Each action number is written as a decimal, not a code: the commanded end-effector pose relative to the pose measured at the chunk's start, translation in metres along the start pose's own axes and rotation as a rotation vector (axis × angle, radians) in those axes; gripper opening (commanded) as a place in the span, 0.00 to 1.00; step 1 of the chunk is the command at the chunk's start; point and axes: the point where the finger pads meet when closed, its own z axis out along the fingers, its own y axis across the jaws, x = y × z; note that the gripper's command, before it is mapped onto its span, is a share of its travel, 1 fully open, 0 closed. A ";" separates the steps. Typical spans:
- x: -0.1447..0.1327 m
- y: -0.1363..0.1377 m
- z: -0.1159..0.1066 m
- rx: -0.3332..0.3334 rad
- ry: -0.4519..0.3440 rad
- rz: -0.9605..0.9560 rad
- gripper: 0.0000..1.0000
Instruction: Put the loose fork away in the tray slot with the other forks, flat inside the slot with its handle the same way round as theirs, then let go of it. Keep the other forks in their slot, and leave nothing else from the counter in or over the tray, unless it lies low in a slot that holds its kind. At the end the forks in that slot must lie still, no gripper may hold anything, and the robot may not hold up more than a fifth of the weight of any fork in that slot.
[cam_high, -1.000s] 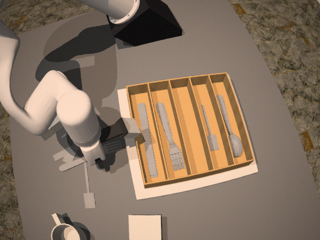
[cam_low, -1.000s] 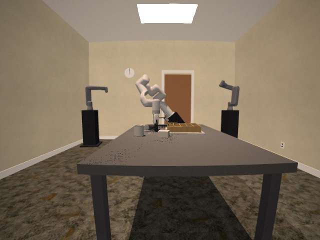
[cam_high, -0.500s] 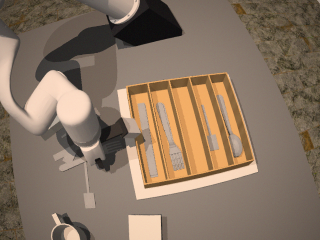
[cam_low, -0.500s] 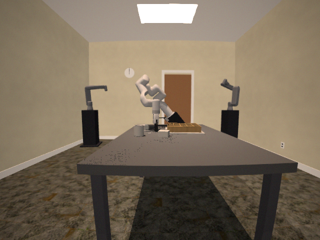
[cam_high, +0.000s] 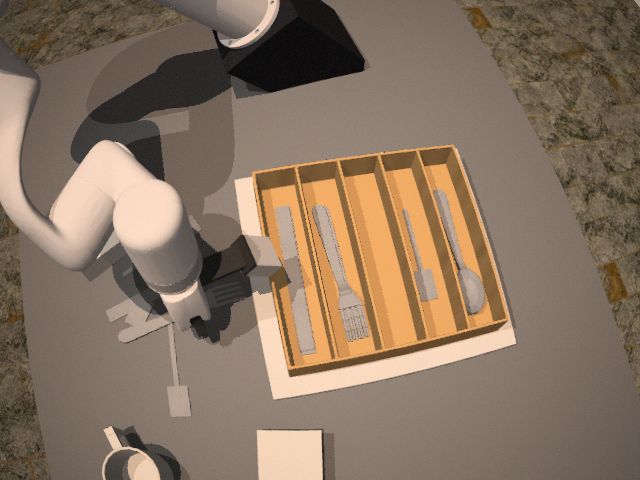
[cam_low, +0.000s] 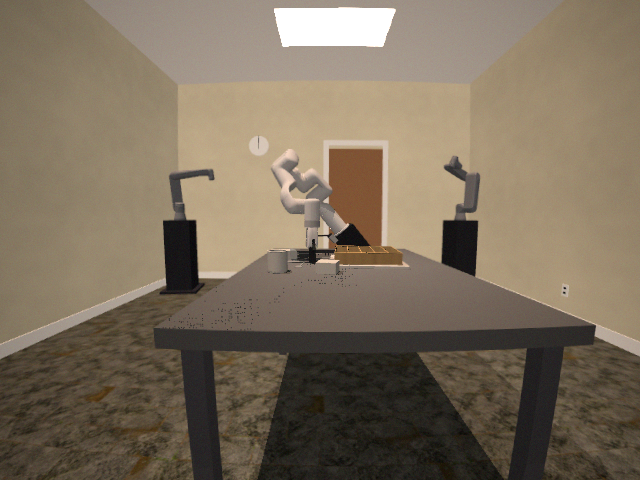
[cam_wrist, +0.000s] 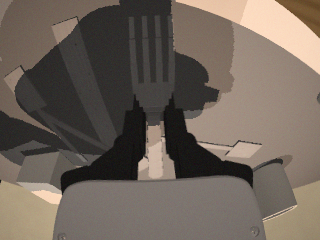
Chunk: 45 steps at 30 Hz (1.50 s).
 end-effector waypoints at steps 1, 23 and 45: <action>0.000 -0.001 0.000 0.002 0.000 0.000 0.03; 0.000 -0.001 -0.037 0.002 0.000 0.000 0.03; 0.000 -0.001 -0.118 0.002 0.000 0.000 0.03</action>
